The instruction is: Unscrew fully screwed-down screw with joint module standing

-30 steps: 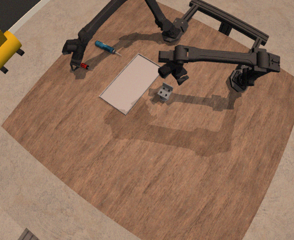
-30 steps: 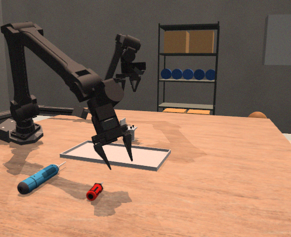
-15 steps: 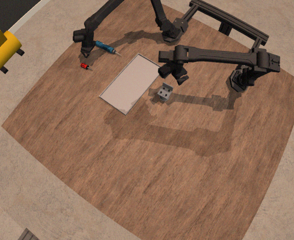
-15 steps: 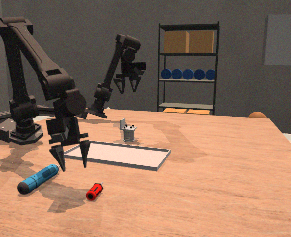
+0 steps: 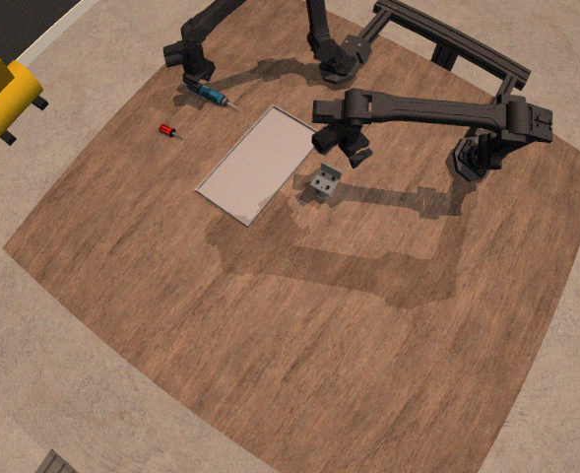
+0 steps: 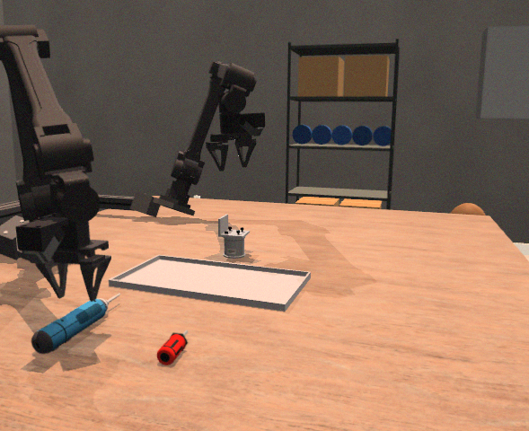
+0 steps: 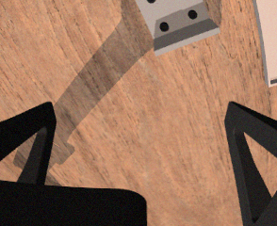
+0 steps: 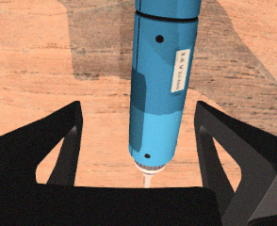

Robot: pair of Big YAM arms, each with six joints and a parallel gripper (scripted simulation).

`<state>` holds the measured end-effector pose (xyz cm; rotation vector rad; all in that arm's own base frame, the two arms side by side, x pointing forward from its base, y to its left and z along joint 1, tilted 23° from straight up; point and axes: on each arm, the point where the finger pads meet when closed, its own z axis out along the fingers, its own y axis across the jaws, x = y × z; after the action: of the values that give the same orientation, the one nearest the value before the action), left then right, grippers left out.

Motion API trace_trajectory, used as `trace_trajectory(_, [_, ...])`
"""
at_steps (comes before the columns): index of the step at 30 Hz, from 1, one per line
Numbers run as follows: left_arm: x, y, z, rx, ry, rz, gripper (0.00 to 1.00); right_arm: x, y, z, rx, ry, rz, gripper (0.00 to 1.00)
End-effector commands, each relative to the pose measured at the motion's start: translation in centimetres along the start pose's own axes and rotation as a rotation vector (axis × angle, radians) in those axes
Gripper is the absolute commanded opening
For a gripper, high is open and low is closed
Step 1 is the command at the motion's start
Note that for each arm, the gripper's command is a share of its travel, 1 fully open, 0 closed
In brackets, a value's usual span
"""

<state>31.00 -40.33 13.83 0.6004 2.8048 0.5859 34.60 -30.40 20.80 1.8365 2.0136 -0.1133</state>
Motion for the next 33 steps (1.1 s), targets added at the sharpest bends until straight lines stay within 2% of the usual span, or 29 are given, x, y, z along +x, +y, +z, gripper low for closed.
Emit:
trace_trajectory(1, [-0.9,-0.1,-1.3,0.02,-0.027,-0.012,1.0,-0.2,-1.9,-1.5,0.007,0.001,0.074,0.65])
trace_trajectory(4, [-0.9,-0.1,-1.3,0.02,-0.027,-0.012,1.0,-0.2,-1.9,-1.5,0.007,0.001,0.074,0.65])
trace_trajectory(5, [-0.9,-0.1,-1.3,0.02,-0.027,-0.012,1.0,-1.2,0.3,-2.9,-0.041,-0.032,0.057,0.65])
trace_trajectory(33, [-0.9,-0.1,-1.3,0.02,-0.027,-0.012,1.0,-1.9,0.5,-3.4,-0.048,-0.047,0.059,0.65])
